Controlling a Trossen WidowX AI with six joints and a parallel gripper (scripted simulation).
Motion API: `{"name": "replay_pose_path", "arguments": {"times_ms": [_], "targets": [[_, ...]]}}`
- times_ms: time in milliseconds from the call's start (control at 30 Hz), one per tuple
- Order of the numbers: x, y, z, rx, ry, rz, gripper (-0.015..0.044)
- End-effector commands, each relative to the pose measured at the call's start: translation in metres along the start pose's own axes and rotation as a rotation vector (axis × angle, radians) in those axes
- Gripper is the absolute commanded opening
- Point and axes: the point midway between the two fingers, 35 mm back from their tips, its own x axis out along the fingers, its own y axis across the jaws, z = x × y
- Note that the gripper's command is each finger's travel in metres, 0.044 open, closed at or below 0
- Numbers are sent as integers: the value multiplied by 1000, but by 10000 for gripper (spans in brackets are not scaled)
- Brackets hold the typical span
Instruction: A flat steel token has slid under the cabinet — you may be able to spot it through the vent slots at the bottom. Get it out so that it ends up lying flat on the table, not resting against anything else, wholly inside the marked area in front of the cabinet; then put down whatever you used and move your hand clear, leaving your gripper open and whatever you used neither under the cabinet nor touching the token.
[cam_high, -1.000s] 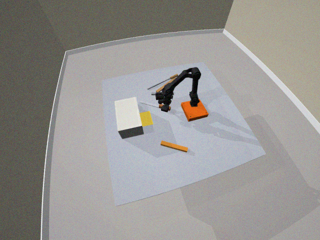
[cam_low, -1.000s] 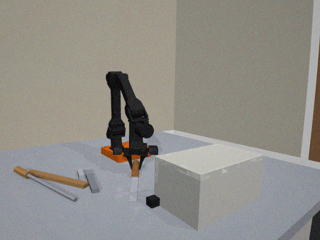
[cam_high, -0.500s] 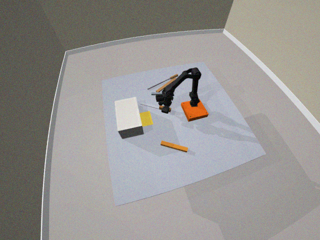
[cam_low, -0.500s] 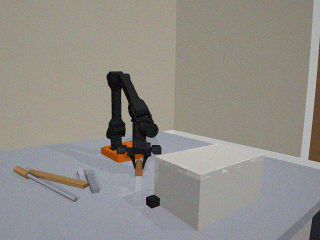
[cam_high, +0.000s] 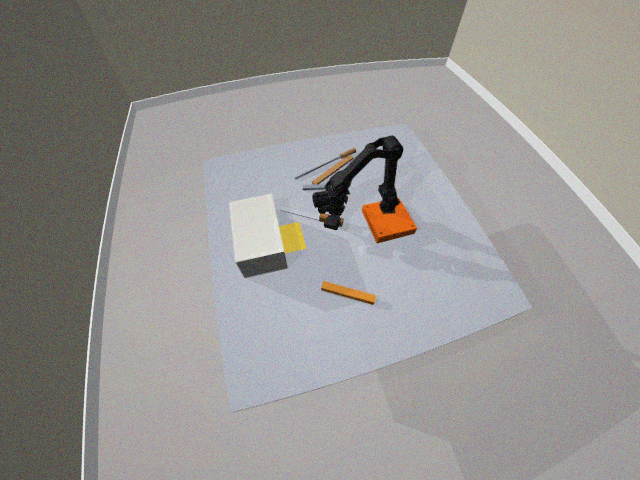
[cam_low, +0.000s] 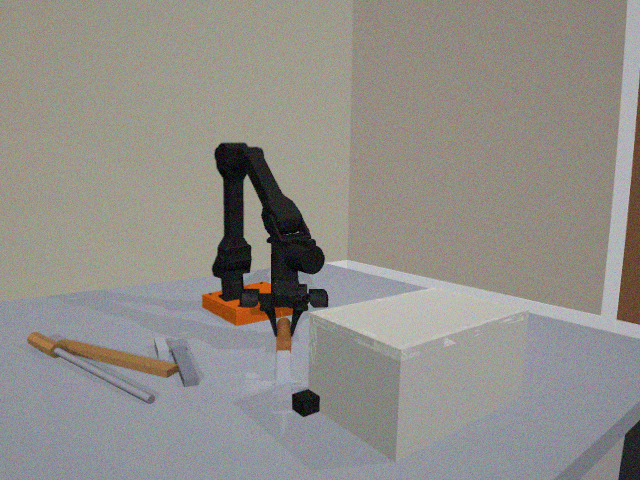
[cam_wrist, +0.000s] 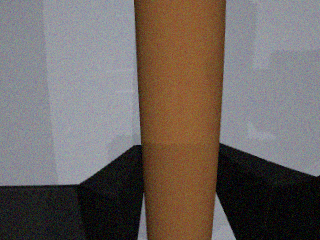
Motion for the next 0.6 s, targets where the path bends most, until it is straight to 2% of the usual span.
{"name": "replay_pose_path", "arguments": {"times_ms": [0, 567], "targets": [[0, 4, -3, 0, -1, 3, 0], [0, 19, -13, 0, 0, 4, 0]]}}
